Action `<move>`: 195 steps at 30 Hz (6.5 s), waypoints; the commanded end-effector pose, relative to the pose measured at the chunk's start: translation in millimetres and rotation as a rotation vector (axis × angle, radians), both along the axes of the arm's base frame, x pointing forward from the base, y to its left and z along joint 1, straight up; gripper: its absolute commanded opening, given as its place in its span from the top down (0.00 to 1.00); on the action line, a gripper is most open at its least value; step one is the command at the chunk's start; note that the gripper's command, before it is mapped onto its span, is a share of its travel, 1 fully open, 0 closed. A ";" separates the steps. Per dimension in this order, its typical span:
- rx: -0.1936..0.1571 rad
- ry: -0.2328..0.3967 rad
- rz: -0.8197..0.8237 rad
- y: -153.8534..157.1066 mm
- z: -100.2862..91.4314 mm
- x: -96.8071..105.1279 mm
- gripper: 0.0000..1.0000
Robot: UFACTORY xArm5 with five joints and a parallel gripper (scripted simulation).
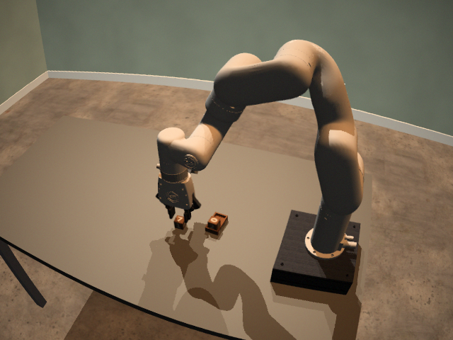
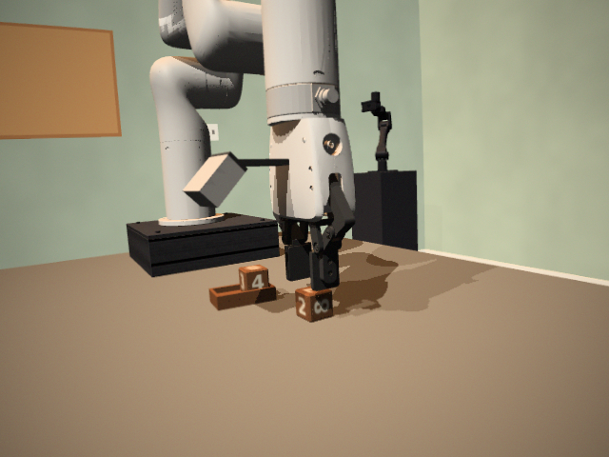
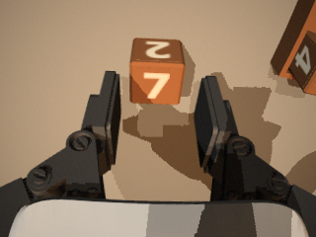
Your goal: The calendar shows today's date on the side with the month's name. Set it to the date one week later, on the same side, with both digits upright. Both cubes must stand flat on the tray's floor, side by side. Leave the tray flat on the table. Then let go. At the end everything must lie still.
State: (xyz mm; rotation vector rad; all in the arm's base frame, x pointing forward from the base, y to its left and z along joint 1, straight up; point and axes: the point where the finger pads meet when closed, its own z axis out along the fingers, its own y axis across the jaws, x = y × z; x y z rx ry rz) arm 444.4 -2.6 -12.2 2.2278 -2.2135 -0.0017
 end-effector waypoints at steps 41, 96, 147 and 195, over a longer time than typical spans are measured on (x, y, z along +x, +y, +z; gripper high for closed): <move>0.000 -0.004 0.000 0.0 -8.1 1.2 0.53; 0.000 -0.004 0.000 0.0 -33.1 1.3 0.53; 0.000 -0.004 0.000 0.0 38.3 1.2 0.73; 0.000 -0.003 -0.850 43.8 68.5 -53.3 0.73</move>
